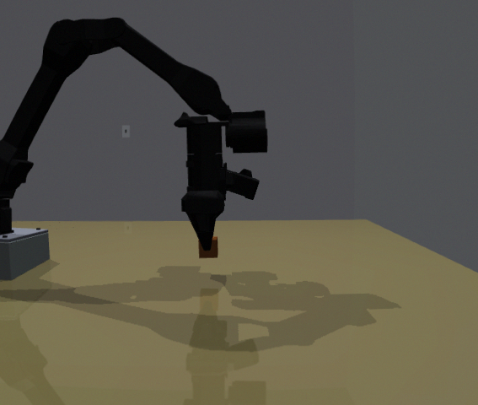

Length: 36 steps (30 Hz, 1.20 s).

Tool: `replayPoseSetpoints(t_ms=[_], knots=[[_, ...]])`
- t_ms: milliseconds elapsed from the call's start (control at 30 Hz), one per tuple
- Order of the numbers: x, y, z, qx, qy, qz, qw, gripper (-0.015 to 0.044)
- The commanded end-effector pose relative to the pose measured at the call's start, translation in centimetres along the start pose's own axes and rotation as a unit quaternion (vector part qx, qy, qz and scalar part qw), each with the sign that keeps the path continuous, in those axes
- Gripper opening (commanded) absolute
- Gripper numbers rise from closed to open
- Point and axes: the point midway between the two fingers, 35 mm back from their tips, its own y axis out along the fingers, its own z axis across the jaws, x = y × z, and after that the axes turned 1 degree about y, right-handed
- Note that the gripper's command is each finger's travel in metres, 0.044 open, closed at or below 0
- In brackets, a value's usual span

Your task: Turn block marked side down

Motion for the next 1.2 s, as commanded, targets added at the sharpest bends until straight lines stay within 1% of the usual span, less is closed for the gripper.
replayPoseSetpoints(t_ms=[0,500,1000,1167], knots=[[-0.04,0.28,-0.09,-0.002,0.001,-0.017,1.000,0.0000],[0.10,1.11,-0.13,0.000,0.001,-0.128,0.992,0.0000],[-0.59,1.02,-0.10,0.002,0.001,-0.237,0.972,0.0000],[-0.70,0.96,-0.09,0.003,0.001,-0.247,0.969,0.0000]])
